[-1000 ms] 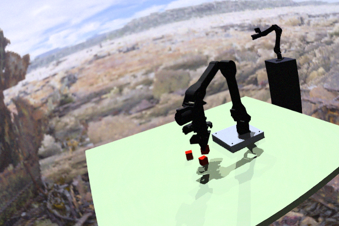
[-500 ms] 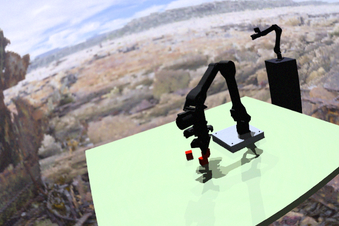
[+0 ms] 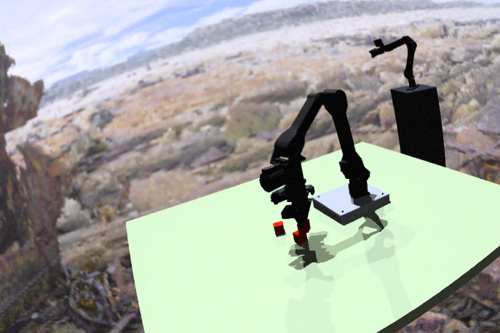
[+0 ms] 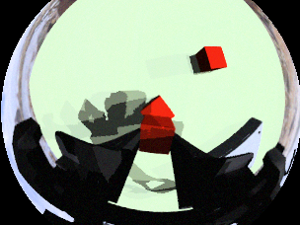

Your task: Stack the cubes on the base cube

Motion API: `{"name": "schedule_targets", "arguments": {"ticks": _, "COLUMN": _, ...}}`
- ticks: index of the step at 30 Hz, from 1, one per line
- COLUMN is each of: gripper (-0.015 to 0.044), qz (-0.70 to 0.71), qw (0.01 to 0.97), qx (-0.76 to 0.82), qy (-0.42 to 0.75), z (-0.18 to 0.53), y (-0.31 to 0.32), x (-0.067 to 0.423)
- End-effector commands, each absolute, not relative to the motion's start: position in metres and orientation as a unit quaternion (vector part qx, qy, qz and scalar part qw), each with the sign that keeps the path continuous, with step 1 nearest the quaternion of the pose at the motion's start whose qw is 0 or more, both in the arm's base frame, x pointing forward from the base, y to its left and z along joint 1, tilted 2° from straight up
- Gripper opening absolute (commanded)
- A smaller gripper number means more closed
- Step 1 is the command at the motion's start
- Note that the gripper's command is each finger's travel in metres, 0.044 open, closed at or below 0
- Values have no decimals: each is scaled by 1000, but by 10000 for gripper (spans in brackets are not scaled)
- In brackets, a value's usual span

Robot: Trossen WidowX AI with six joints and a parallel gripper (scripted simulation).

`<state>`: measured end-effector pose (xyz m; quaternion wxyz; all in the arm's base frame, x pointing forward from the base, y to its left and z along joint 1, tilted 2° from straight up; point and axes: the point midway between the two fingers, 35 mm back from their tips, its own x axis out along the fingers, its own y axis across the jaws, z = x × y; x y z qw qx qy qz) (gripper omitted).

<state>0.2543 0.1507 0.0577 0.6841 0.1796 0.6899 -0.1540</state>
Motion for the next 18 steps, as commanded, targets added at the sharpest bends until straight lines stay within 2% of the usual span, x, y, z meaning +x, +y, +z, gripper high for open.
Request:
{"name": "schedule_targets", "arguments": {"ticks": 1, "gripper": 105, "qz": -153, "qw": 682, "qx": 180, "qy": 692, "z": 56, "y": 151, "x": 254}}
{"name": "schedule_targets", "arguments": {"ticks": 10, "gripper": 105, "qz": -153, "qw": 682, "qx": 180, "qy": 692, "z": 56, "y": 151, "x": 254}}
{"name": "schedule_targets", "arguments": {"ticks": 14, "gripper": 205, "qz": -153, "qw": 682, "qx": 180, "qy": 692, "z": 56, "y": 151, "x": 254}}
{"name": "schedule_targets", "arguments": {"ticks": 18, "gripper": 205, "qz": -153, "qw": 682, "qx": 180, "qy": 692, "z": 56, "y": 151, "x": 254}}
